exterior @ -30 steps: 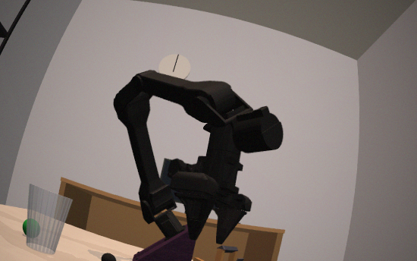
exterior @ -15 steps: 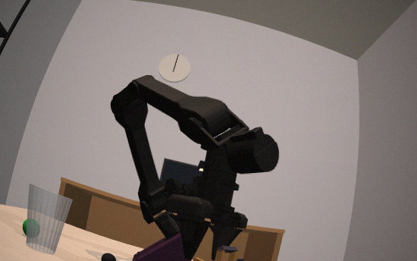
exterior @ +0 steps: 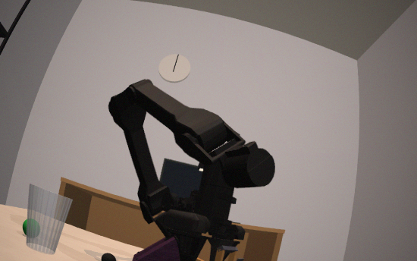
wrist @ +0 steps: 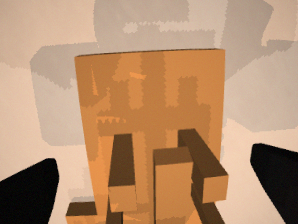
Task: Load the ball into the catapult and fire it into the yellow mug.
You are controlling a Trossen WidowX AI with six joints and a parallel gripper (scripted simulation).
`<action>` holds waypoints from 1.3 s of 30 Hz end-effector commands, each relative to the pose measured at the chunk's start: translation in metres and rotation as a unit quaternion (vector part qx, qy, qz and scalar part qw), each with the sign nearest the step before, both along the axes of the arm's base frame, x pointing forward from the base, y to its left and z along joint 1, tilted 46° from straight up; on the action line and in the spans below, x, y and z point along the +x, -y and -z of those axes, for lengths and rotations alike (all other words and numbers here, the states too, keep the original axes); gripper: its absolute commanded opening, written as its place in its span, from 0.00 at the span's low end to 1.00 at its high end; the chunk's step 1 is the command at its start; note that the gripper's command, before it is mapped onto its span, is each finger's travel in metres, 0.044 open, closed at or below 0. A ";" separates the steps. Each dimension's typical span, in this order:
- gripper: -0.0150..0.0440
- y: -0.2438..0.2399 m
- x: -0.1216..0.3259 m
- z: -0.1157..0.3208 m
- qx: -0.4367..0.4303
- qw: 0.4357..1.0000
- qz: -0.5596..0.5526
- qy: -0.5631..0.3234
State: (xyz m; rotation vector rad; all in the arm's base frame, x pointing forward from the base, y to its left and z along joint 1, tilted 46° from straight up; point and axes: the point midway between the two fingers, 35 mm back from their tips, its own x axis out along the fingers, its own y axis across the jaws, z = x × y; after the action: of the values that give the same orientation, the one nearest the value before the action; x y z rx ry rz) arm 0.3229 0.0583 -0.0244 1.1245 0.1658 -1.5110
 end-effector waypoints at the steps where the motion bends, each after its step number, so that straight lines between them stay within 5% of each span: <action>1: 1.00 0.008 -0.001 0.006 -0.005 1.000 -0.001 -0.005; 12: 1.00 0.015 -0.001 0.013 -0.006 1.000 -0.001 -0.005; 23: 0.51 0.012 0.001 0.011 -0.002 1.000 0.001 -0.001; 29: 0.44 0.012 0.001 0.011 -0.002 1.000 0.001 -0.001; 33: 0.26 -0.016 -0.005 -0.015 0.000 1.000 0.001 -0.003; 39: 0.25 -0.027 -0.008 -0.020 -0.001 1.000 -0.007 -0.011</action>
State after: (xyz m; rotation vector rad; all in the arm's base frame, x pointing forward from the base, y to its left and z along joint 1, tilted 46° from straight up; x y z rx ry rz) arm 0.3153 0.0773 -0.0082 1.0987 0.1749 -1.5110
